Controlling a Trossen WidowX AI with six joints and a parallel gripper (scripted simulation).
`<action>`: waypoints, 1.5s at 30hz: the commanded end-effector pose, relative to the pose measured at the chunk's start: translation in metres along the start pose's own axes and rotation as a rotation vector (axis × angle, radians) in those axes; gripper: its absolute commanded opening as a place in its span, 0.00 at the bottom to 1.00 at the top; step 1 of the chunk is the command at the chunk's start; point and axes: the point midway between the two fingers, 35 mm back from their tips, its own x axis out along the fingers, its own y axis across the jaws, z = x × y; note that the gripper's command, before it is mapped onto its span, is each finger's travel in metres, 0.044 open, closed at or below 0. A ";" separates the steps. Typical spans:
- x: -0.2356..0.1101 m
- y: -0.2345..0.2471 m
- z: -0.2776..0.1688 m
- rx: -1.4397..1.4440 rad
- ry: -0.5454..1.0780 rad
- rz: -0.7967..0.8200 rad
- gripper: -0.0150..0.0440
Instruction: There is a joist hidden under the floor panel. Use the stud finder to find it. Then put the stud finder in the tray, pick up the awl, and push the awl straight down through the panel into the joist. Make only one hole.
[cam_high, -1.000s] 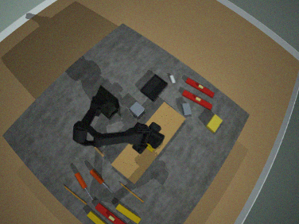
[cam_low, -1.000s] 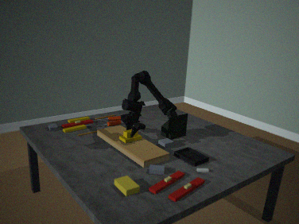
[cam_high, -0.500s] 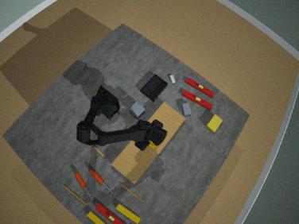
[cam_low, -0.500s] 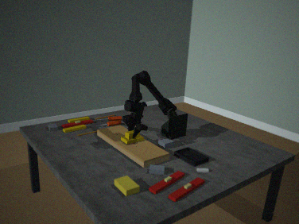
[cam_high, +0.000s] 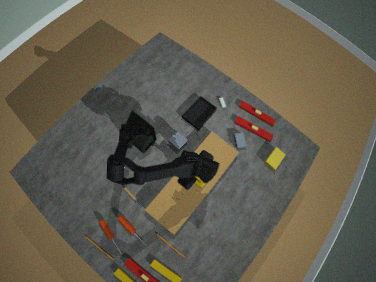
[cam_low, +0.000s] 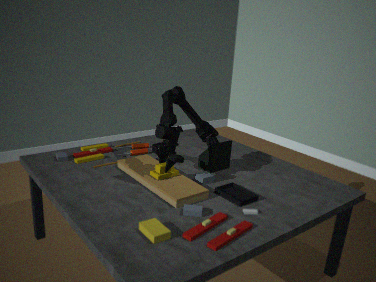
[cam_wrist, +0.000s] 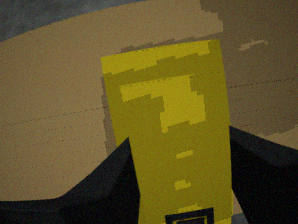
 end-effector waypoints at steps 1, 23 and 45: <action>0.001 0.005 0.000 0.001 0.002 -0.001 0.25; 0.000 0.035 0.000 0.002 0.002 0.001 0.25; 0.000 0.065 0.000 0.003 0.001 0.003 0.25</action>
